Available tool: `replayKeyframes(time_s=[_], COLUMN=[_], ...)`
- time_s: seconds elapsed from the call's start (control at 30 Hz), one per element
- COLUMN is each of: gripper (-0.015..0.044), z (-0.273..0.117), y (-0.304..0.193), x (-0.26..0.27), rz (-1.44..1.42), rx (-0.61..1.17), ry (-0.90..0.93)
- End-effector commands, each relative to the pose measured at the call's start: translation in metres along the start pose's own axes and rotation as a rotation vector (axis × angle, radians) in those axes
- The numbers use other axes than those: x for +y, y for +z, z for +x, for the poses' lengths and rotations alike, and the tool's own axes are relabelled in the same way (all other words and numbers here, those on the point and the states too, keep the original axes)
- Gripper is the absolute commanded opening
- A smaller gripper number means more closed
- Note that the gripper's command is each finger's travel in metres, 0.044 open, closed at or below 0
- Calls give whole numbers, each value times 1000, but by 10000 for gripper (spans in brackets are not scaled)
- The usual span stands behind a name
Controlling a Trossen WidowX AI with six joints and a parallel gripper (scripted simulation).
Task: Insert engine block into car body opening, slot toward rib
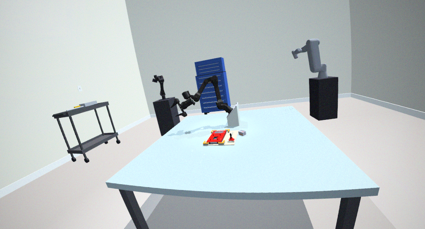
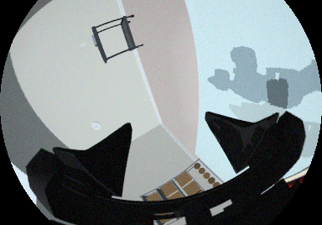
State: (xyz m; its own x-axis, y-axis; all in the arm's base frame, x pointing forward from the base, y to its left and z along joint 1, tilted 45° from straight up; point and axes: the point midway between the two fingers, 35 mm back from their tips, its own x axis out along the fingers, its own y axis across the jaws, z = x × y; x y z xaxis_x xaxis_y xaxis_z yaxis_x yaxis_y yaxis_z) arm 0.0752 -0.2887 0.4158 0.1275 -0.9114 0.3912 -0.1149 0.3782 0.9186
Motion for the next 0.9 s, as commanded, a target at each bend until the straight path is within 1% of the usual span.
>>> replayKeyframes(time_s=[0.0, 0.47, 0.87], gripper=[440, 440, 440], z=[7, 7, -13], y=[-17, -77, -135], x=[-23, -90, -147], rz=[-55, -272, -469], rx=[40, 212, 408], ry=[-85, -289, -459])
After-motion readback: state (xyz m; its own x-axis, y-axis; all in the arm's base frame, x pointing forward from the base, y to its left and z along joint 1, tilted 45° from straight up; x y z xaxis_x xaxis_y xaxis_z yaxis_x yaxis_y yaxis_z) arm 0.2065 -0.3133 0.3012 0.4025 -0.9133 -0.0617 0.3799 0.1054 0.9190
